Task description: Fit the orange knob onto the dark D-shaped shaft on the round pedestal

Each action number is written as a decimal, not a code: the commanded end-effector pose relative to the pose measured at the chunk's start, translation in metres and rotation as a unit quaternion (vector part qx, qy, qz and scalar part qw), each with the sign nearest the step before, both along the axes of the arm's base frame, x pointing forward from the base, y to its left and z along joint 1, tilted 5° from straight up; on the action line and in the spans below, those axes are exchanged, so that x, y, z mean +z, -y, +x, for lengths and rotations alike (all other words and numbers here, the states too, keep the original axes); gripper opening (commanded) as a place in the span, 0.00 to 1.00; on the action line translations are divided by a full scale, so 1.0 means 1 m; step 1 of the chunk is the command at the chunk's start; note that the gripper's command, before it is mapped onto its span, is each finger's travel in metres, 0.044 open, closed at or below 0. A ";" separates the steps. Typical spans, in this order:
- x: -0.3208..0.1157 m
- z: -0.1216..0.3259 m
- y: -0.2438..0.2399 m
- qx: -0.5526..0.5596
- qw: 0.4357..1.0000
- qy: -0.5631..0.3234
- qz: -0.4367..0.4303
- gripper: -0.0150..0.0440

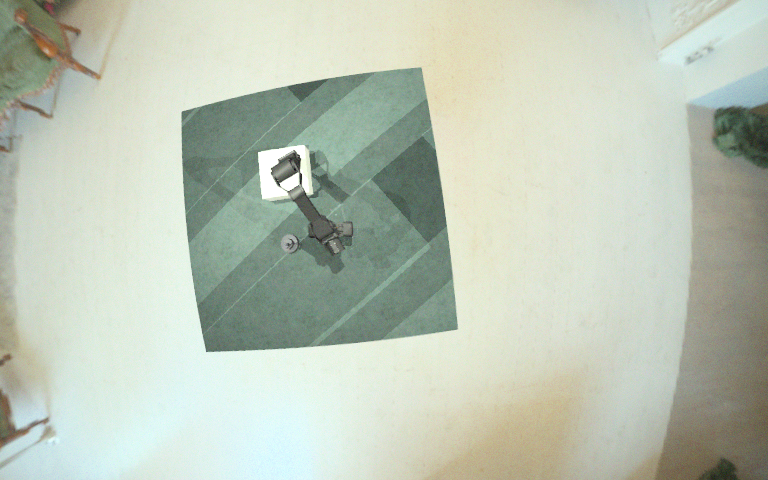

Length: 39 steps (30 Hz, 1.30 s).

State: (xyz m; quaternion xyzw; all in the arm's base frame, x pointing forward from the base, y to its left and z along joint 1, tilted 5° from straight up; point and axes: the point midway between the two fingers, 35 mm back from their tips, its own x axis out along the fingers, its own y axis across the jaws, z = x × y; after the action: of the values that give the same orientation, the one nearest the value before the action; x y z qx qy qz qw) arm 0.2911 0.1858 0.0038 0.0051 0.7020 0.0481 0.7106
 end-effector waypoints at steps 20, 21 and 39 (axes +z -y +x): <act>0.124 -0.011 0.012 -0.002 1.000 0.014 0.010 0.25; 0.123 -0.009 0.014 -0.002 1.000 0.014 0.010 0.25; 0.107 0.022 0.059 -0.002 1.000 0.015 0.006 0.25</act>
State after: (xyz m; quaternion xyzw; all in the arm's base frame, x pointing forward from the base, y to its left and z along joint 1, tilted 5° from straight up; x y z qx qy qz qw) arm 0.3073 0.1364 0.1137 0.0106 0.6910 0.0477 0.7212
